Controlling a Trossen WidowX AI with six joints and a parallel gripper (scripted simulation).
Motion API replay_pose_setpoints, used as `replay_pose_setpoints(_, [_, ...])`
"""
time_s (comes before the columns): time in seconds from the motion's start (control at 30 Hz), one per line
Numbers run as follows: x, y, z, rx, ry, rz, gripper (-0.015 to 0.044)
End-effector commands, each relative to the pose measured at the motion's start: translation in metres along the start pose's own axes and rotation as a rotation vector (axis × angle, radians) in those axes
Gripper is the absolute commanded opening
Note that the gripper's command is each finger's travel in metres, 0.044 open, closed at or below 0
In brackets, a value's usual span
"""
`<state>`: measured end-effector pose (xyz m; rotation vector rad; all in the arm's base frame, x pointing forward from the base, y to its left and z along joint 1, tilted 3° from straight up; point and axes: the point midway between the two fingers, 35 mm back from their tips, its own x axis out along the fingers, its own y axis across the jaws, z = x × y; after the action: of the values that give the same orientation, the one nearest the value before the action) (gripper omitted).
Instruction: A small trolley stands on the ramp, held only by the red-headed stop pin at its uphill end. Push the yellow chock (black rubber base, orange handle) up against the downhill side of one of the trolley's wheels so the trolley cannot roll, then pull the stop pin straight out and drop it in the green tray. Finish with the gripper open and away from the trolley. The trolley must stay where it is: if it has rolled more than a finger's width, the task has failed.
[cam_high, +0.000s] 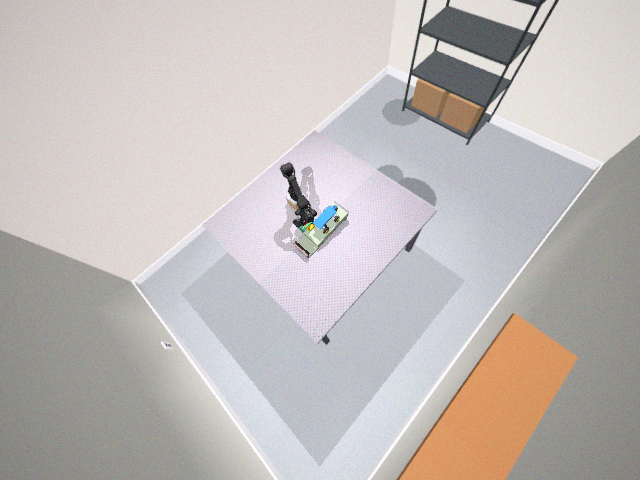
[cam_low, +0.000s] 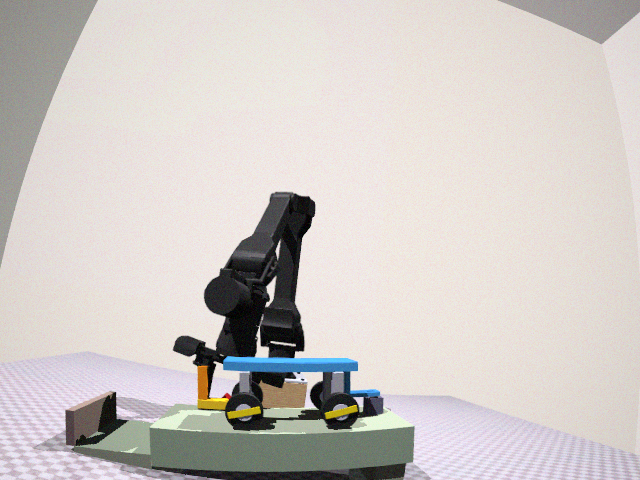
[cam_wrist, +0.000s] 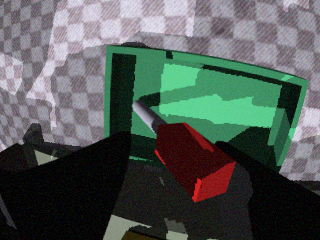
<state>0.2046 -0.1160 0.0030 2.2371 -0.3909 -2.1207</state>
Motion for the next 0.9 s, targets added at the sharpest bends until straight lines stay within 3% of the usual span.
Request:
replay_pose_setpoints(0.0, [0.002, -0.002, 0.001, 0.004, -0.004, 0.004, 0.0190])
replay_pose_setpoints(0.87, [0.007, -0.017, -0.001, 0.004, -0.004, 0.003, 0.0190])
